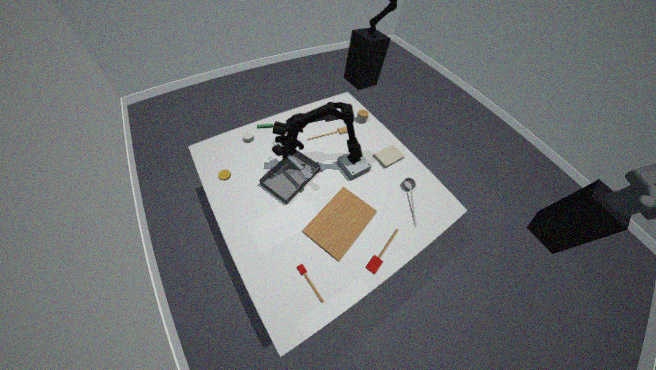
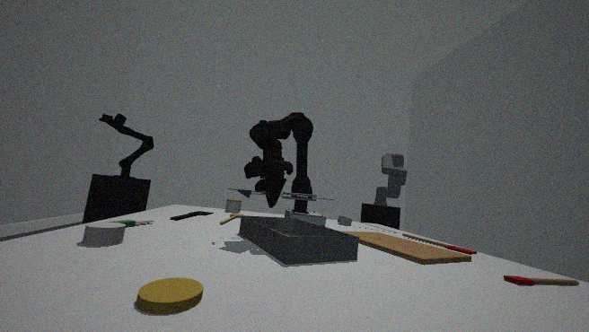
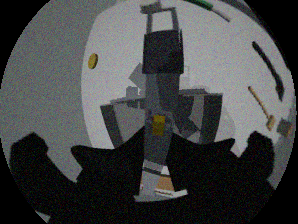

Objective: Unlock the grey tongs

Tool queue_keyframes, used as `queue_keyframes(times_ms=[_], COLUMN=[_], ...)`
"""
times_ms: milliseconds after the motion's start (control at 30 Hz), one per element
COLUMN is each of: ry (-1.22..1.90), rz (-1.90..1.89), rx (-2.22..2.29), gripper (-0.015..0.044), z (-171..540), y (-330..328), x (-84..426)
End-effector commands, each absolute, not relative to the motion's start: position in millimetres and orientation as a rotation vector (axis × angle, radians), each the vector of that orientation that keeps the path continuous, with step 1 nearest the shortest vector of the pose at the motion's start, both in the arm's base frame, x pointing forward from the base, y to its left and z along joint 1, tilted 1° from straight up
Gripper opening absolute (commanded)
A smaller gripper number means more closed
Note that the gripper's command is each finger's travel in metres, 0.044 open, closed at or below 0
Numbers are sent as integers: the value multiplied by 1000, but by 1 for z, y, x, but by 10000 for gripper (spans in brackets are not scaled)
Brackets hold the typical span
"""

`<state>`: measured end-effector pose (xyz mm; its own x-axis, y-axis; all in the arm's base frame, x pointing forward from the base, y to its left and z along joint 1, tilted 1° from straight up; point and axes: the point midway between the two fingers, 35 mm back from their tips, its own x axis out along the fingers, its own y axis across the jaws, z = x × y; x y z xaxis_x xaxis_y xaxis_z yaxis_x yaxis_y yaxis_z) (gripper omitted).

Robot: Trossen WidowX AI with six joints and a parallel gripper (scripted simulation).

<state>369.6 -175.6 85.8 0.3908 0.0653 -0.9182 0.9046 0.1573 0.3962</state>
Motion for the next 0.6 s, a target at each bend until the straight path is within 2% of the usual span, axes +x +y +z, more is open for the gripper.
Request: queue_keyframes(times_ms=[0, 567], ry=[1048, 1220], rz=[-830, -1020], rx=[1249, 1114], gripper=[-150, -150], z=[85, 86], y=[-177, -175], x=[372, 370])
